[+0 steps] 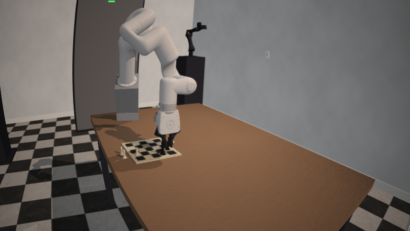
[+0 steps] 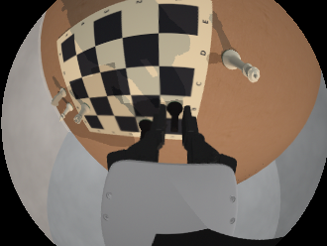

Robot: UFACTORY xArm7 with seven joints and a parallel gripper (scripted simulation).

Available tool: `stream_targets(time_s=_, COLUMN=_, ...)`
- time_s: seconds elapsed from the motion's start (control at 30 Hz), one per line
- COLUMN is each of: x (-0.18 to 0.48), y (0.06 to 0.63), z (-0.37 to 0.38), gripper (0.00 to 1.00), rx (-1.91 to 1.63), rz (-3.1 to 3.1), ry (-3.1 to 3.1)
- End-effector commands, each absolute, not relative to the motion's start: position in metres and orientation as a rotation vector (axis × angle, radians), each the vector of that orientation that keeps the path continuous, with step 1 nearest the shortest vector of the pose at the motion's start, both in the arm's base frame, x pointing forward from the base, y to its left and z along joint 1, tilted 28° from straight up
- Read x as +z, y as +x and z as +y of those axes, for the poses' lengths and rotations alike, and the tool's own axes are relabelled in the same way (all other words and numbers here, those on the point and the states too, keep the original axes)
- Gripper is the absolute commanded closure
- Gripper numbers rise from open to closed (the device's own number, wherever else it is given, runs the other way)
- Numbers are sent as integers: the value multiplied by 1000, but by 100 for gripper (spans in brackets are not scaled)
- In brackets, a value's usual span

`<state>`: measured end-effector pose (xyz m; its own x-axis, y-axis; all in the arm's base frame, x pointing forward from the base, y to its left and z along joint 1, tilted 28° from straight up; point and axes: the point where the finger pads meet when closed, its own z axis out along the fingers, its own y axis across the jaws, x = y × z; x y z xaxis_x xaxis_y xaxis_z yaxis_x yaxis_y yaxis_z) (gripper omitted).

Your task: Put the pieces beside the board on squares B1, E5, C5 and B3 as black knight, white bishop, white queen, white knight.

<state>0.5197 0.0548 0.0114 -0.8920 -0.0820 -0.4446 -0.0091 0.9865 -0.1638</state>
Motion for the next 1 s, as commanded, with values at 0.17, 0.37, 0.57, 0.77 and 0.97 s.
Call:
stream_targets(time_s=0.17, x=13, y=520, z=56, gripper=63, rx=-216, rz=2663, ry=-66)
stream_targets(time_s=0.37, x=13, y=520, z=56, gripper=63, rx=-216, rz=2663, ry=-66)
stream_targets(time_s=0.57, x=14, y=520, z=56, gripper=63, rx=-216, rz=2663, ry=-66)
stream_targets(time_s=0.77, x=29, y=512, z=58, gripper=63, rx=-216, rz=2663, ry=-66)
stream_targets(time_s=0.97, x=47, y=503, z=61, gripper=63, rx=-216, rz=2663, ry=-66)
